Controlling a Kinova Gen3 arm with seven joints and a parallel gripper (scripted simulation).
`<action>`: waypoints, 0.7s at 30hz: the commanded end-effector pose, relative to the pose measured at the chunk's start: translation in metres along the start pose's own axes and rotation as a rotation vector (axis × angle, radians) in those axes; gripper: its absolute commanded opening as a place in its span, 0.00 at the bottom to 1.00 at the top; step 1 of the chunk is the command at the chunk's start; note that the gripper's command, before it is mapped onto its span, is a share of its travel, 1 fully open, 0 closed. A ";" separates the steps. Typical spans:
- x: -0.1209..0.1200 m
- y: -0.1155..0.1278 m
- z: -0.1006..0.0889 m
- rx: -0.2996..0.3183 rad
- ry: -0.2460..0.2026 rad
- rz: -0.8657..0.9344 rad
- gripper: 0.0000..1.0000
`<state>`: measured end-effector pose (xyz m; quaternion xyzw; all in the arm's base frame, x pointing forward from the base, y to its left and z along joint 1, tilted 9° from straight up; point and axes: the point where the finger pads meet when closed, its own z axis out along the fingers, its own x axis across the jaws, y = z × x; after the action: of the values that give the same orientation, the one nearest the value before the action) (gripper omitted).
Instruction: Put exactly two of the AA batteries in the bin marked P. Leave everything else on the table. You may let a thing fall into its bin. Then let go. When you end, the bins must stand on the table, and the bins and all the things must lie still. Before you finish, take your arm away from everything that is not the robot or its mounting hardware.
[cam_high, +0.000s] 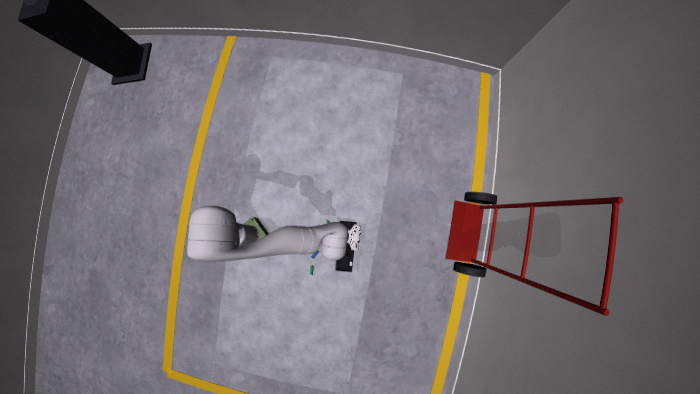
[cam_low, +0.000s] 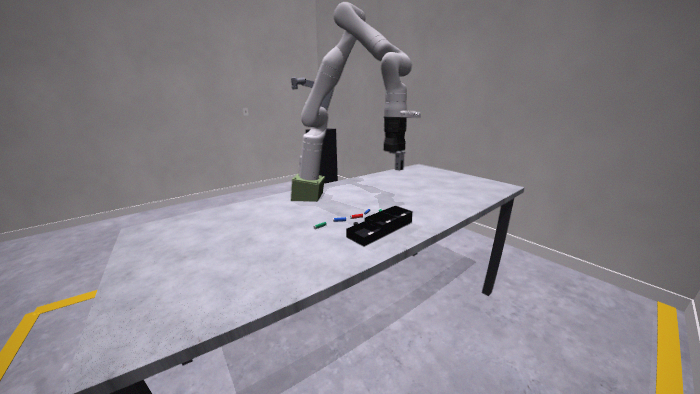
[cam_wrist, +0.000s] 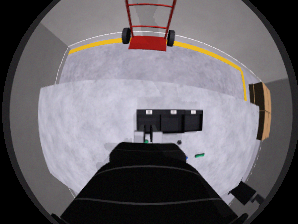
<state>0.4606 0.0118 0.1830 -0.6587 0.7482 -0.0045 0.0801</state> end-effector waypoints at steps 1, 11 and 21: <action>0.000 -0.001 -0.002 0.005 -0.001 -0.001 0.31; 0.021 0.032 0.029 0.005 -0.002 0.299 0.60; 0.057 0.086 0.082 0.004 -0.003 0.799 0.60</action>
<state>0.3970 -0.0210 0.1036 -0.3421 0.9351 0.0218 0.0900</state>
